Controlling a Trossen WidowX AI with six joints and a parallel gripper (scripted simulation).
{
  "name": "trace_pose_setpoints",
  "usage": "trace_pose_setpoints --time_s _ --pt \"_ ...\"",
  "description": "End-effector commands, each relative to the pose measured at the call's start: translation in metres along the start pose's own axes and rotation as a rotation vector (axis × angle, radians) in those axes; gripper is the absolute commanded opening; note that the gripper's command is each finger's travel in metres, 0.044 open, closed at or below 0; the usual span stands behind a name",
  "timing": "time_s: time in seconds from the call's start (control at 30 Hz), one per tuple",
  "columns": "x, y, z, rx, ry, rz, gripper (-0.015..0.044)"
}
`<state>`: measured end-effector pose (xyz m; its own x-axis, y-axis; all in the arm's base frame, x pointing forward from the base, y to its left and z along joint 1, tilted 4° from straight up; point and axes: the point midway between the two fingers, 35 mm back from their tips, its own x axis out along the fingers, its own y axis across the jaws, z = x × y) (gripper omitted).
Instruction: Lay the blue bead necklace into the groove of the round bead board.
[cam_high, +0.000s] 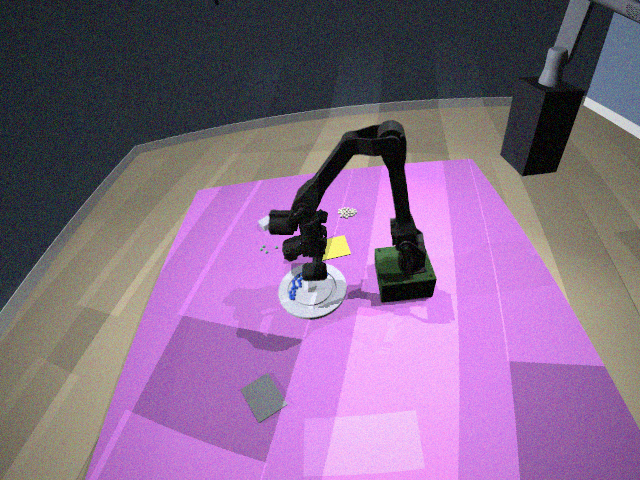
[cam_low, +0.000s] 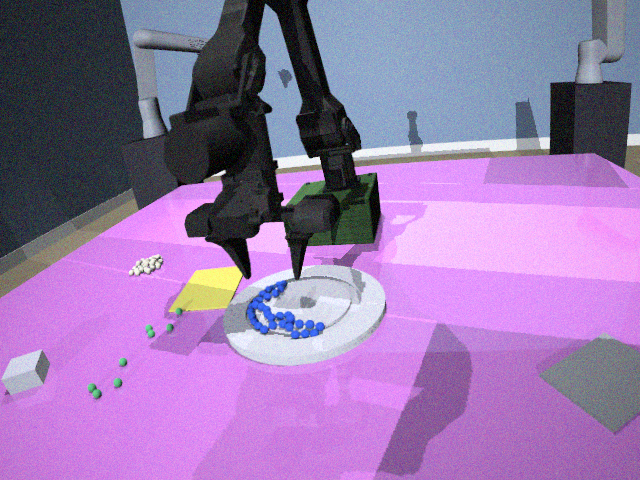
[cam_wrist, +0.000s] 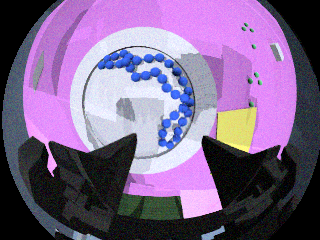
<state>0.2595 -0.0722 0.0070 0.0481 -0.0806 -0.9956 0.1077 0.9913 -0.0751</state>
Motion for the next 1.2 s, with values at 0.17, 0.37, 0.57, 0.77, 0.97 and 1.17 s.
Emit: trace_pose_setpoints --time_s 0.17,0.37,0.57,0.77,0.97,1.17 --pt "-0.016 0.02 0.046 0.982 0.007 0.003 0.031" --pt "-0.021 0.028 0.06 1.286 0.007 0.003 0.031" --pt "-0.021 0.028 0.06 1.294 0.007 0.003 0.031" --pt "-0.021 0.028 0.06 1.294 0.007 0.003 0.031" --pt "-0.021 0.028 0.06 1.294 0.007 0.003 0.031" --pt "-0.005 0.028 0.06 1.294 0.007 0.003 0.031"
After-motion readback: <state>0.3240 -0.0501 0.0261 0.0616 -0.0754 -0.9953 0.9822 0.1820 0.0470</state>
